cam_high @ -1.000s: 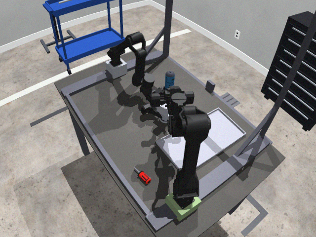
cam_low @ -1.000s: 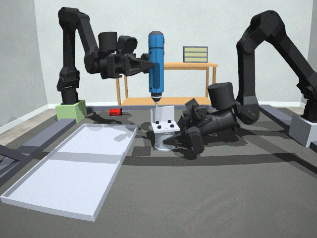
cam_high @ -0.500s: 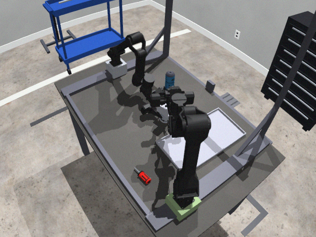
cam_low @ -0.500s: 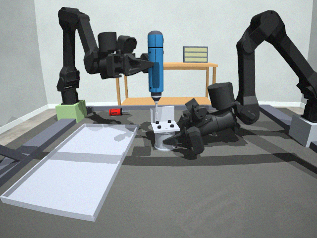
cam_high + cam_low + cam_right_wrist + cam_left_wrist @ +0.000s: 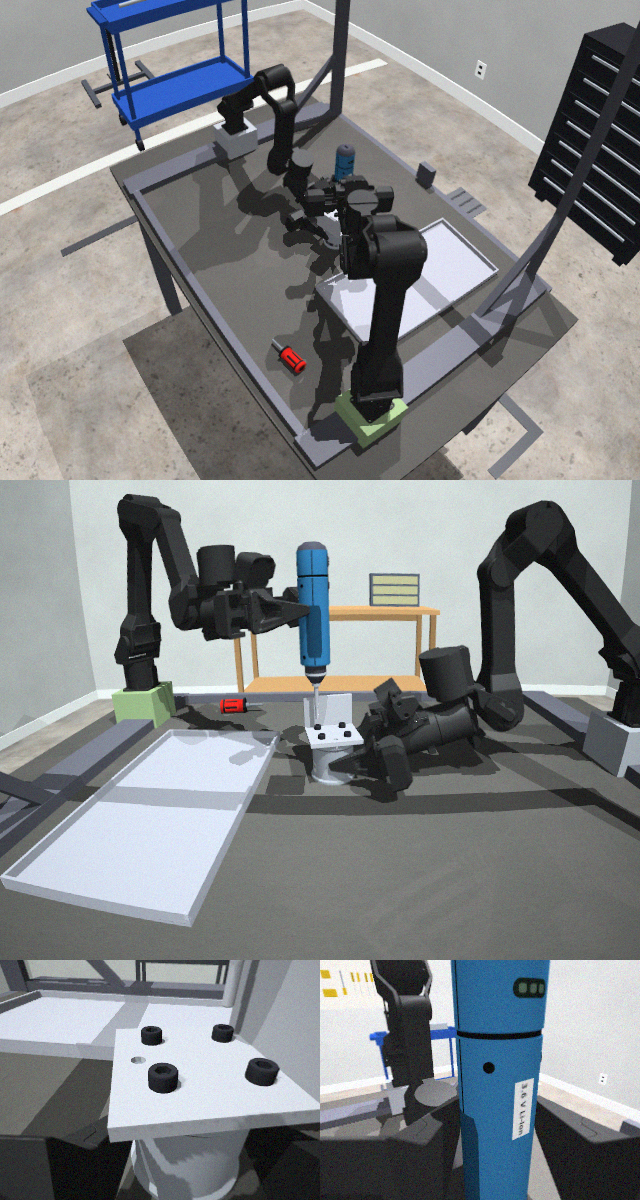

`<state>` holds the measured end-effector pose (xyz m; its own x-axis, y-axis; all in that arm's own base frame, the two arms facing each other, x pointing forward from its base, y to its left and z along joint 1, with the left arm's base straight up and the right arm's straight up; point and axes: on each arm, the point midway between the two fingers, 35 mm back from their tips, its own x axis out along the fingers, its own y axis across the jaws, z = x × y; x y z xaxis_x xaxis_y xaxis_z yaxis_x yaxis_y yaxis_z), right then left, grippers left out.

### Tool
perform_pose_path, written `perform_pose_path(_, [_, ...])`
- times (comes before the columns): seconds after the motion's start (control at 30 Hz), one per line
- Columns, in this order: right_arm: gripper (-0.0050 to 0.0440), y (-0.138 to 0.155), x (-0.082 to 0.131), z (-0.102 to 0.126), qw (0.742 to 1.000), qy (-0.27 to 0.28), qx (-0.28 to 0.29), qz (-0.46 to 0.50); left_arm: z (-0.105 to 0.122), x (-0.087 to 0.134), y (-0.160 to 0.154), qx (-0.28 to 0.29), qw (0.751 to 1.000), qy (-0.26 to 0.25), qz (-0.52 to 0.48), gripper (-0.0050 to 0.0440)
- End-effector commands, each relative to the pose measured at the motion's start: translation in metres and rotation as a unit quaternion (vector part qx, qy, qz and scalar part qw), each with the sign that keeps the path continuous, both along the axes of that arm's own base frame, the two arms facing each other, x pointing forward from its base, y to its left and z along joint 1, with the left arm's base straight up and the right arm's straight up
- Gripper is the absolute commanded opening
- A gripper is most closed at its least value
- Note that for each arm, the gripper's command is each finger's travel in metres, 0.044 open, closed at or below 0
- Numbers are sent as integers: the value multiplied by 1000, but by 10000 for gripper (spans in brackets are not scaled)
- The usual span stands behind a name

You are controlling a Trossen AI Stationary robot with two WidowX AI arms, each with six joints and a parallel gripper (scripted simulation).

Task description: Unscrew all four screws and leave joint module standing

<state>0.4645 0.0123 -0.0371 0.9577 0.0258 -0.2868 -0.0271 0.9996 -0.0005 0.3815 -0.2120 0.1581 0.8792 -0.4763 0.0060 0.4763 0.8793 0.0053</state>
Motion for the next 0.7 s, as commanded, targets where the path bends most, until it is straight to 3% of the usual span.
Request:
perform_pose_path(0.0, [241,0,5,12,1000,-16,1,0,12,2,1,-9,1000,-22,1,162])
perform_pose_path(0.23, [241,0,5,12,1000,-16,1,0,13,3,2,-13,999,-29,1,162])
perform_pose_path(0.37, [241,0,5,12,1000,-16,1,0,-1,1,3,-8,1000,-19,1,162])
perform_pose_path(0.67, [241,0,5,12,1000,-16,1,0,-9,2,3,-20,1000,-24,1,162])
